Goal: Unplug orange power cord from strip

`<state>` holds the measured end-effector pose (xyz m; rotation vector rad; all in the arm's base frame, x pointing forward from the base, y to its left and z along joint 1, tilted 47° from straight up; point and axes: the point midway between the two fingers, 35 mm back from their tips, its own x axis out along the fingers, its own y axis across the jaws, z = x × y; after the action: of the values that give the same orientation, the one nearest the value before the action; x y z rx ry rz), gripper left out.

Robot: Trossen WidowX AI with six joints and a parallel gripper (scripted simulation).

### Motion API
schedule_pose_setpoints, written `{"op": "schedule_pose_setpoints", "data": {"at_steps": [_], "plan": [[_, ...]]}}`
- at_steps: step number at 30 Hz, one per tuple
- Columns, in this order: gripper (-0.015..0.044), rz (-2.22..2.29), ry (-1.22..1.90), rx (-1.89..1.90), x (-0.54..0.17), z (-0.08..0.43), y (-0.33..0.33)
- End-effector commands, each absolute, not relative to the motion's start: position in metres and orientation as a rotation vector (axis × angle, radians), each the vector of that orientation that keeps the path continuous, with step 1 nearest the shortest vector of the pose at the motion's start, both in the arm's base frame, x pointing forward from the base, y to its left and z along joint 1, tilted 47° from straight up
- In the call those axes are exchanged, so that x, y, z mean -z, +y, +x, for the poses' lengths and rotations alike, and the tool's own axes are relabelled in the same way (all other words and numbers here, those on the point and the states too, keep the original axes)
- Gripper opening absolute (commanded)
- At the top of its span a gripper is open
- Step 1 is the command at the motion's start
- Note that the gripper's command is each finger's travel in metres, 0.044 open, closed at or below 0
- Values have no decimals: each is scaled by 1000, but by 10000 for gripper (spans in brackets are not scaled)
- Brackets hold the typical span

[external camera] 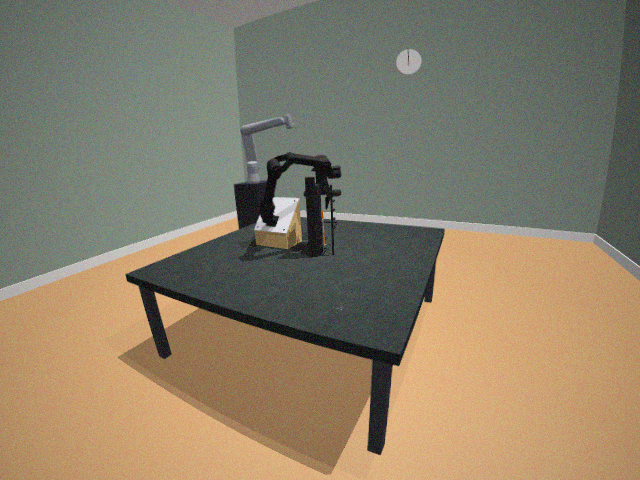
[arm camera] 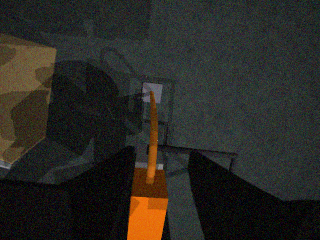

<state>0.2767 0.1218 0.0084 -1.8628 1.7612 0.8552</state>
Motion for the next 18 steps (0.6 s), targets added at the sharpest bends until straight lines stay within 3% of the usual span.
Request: {"op": "schedule_pose_setpoints", "data": {"at_steps": [1, 18], "plan": [[160, -1843, 1777, -849, -11, 275, 119], [160, -1844, 1778, -848, -30, 278, 101]]}}
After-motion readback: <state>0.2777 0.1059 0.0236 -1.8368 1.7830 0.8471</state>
